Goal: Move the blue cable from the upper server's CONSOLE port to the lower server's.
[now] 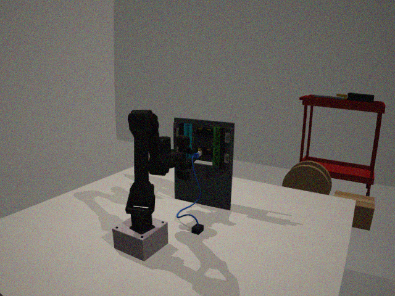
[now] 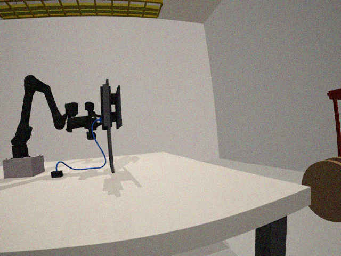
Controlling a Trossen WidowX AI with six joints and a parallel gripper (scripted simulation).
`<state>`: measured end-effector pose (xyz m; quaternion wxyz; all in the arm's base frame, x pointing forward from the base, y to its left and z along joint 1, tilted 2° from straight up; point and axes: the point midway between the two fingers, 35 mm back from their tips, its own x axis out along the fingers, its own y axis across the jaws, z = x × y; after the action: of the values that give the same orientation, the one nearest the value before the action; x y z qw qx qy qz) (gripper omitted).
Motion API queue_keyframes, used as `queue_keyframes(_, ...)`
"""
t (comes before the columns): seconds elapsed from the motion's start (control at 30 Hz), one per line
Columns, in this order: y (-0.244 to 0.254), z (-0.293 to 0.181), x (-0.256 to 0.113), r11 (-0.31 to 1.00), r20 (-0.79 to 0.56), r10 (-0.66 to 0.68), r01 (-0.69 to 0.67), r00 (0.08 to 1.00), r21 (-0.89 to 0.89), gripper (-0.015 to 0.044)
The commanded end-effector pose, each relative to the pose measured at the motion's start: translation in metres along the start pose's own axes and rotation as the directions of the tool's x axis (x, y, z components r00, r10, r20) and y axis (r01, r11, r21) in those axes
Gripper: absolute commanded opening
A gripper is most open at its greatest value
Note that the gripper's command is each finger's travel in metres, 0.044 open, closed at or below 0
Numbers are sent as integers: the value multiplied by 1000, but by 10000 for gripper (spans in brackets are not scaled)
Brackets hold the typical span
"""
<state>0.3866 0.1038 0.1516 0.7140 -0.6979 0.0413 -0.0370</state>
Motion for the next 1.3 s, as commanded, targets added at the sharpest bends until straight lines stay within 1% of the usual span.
queue_keyframes(0.0, -1, 1, 1, 1000, 4, -5, 5, 1000, 2, 0)
queue_keyframes(1.27, -1, 4, 9, 1000, 4, -7, 7, 1000, 3, 0)
